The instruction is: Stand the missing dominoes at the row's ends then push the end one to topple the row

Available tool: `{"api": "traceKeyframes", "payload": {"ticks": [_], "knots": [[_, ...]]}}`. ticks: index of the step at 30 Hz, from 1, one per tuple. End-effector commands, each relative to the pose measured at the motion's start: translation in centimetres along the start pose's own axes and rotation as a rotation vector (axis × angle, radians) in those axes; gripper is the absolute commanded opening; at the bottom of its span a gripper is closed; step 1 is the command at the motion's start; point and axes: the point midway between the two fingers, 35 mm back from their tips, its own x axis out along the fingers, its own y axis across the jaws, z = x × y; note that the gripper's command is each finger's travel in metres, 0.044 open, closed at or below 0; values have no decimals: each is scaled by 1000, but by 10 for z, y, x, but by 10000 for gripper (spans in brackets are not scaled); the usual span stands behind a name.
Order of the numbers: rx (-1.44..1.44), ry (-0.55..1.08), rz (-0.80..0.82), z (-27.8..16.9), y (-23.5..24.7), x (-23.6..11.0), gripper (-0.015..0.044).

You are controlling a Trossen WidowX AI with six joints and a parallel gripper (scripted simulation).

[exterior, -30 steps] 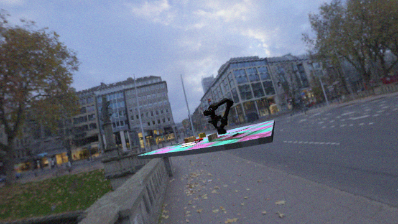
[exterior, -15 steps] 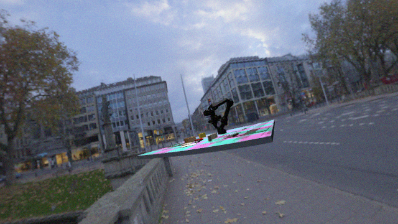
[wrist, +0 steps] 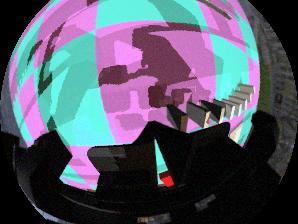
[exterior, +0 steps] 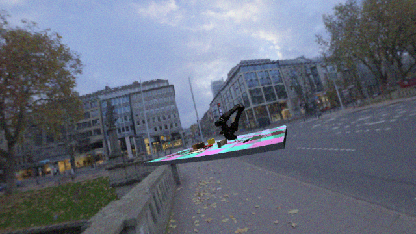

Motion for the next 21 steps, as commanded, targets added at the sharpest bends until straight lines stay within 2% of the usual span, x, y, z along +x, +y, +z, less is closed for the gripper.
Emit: {"api": "traceKeyframes", "payload": {"ticks": [1, 21], "knots": [[9, -8, 1, 1, 3, 19, 0], [8, -8, 0, 1, -24, 18, 0]]}}
